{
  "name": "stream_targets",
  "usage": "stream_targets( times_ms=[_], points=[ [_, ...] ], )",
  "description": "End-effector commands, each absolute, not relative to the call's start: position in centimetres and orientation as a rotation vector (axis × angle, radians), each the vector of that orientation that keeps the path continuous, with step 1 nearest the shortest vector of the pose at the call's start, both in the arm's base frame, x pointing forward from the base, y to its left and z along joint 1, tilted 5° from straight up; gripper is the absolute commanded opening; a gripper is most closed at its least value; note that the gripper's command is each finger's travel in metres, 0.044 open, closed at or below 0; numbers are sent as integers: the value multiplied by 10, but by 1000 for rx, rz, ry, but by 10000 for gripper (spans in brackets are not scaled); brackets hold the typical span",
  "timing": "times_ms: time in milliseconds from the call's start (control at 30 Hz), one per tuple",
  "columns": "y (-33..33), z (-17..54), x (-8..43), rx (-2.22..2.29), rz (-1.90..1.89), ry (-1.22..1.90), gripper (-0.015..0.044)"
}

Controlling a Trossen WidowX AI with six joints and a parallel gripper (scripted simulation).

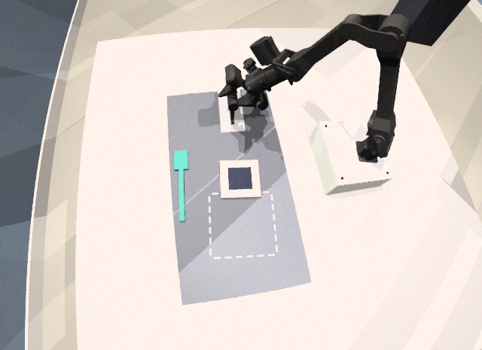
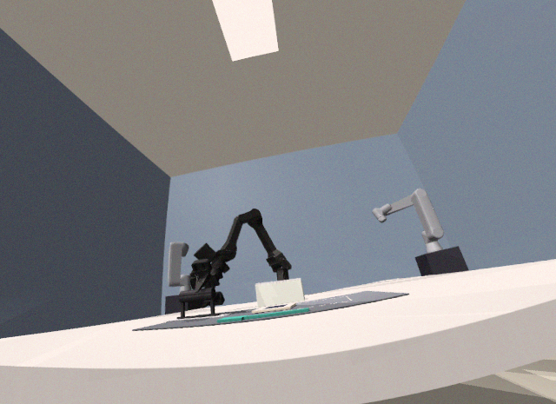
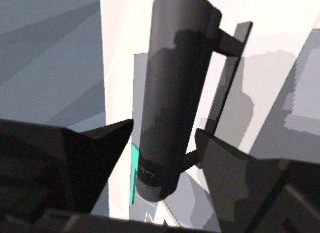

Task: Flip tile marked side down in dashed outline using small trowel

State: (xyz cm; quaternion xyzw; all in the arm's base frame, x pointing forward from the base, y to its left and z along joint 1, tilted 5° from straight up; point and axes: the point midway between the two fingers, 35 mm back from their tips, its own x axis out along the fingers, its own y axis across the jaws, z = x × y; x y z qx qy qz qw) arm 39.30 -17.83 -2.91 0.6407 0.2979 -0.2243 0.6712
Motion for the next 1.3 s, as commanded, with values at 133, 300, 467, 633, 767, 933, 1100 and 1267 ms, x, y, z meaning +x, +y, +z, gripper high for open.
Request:
stream_targets(
  times_ms=[133, 300, 467, 633, 767, 933, 1100, 1267],
  points=[
    [-178, -35, 399, 1448, -514, 666, 247],
    [-178, -35, 399, 1448, -514, 666, 136],
    [-178, -35, 399, 1448, -514, 666, 103],
    [-178, -35, 399, 1448, -514, 666, 69],
    [-178, -35, 399, 1448, -514, 666, 43],
    [-178, -35, 399, 1448, -514, 666, 9],
    [-179, -20, 401, 1448, -513, 666, 0],
    [-178, 10, 403, 1448, -511, 667, 0]
  ],
)
